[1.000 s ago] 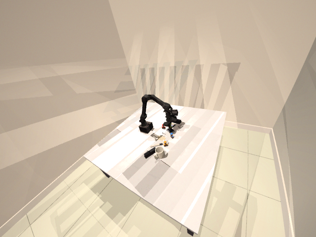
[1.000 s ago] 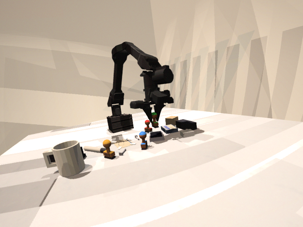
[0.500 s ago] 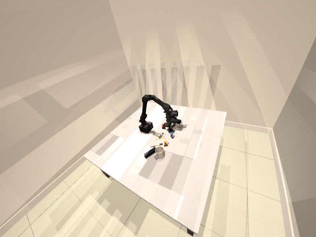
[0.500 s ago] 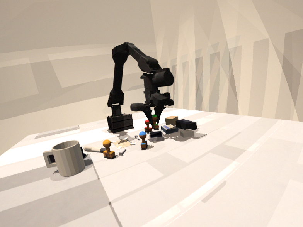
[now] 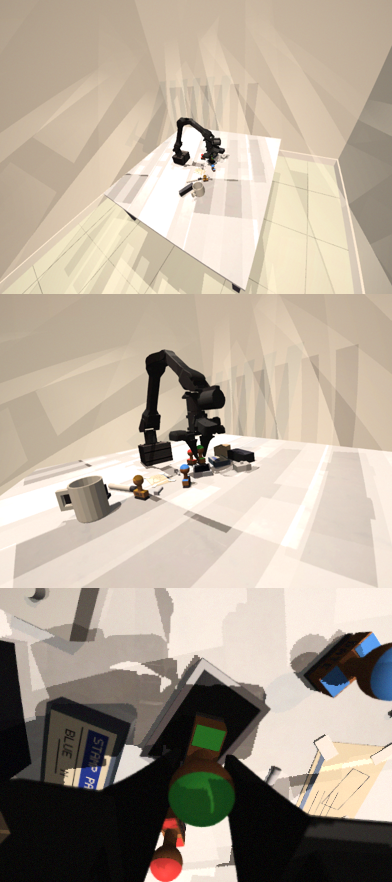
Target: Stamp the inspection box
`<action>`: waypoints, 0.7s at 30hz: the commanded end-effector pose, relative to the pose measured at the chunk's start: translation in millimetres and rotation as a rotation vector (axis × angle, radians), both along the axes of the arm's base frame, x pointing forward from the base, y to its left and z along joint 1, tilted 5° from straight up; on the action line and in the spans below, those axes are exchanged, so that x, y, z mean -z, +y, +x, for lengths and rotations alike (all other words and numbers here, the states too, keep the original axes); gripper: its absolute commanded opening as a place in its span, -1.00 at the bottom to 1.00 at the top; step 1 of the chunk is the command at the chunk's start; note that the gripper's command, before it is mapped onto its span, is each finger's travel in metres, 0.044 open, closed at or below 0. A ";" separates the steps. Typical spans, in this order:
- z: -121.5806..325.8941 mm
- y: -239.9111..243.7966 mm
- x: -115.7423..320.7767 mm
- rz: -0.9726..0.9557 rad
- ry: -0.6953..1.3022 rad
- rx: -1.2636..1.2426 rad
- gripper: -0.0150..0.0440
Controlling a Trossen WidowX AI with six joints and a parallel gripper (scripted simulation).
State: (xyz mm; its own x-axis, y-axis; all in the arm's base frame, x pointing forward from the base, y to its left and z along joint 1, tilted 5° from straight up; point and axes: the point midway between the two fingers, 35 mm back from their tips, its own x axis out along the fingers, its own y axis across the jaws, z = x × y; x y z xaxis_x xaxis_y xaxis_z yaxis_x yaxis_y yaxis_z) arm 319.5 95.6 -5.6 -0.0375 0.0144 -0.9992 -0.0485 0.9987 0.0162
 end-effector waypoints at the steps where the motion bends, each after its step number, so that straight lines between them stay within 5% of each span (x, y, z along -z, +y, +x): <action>1: -0.7 0.6 4.1 0.003 0.004 0.004 -0.49; 21: -1.9 0.8 14.1 0.003 0.004 0.003 -0.49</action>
